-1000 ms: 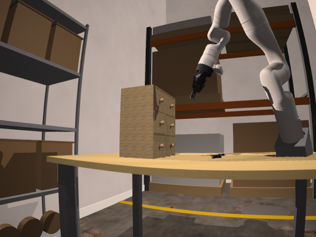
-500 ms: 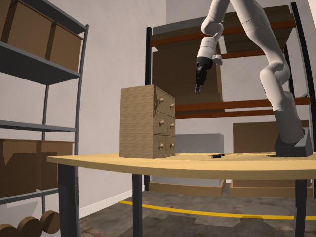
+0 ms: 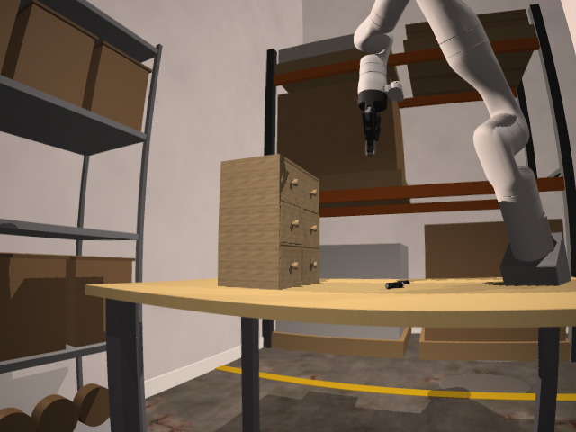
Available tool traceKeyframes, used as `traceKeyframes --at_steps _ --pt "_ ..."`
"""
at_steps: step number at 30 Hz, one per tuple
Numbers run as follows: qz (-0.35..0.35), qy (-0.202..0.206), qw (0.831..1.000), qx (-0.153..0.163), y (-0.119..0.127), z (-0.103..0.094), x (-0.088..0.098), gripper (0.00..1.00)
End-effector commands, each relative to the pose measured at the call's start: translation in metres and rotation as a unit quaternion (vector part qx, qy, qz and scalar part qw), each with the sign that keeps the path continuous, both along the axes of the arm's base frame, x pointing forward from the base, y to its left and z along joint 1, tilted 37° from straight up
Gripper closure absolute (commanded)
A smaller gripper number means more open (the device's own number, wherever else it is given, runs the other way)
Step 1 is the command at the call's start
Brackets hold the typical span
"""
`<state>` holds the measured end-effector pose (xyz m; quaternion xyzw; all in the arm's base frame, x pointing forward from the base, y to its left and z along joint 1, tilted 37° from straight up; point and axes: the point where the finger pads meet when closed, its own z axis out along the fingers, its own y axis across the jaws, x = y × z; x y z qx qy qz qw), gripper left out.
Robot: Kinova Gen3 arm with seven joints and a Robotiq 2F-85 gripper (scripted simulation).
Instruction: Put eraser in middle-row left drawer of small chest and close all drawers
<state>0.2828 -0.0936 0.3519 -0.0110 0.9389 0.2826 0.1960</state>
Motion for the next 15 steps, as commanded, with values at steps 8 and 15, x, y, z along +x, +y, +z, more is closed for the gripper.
traceKeyframes --at_steps 8,15 --pt "0.017 0.025 1.000 -0.006 -0.008 0.007 -0.009 1.00" --pt "0.025 0.037 0.999 -0.008 -0.010 0.010 -0.013 1.00"
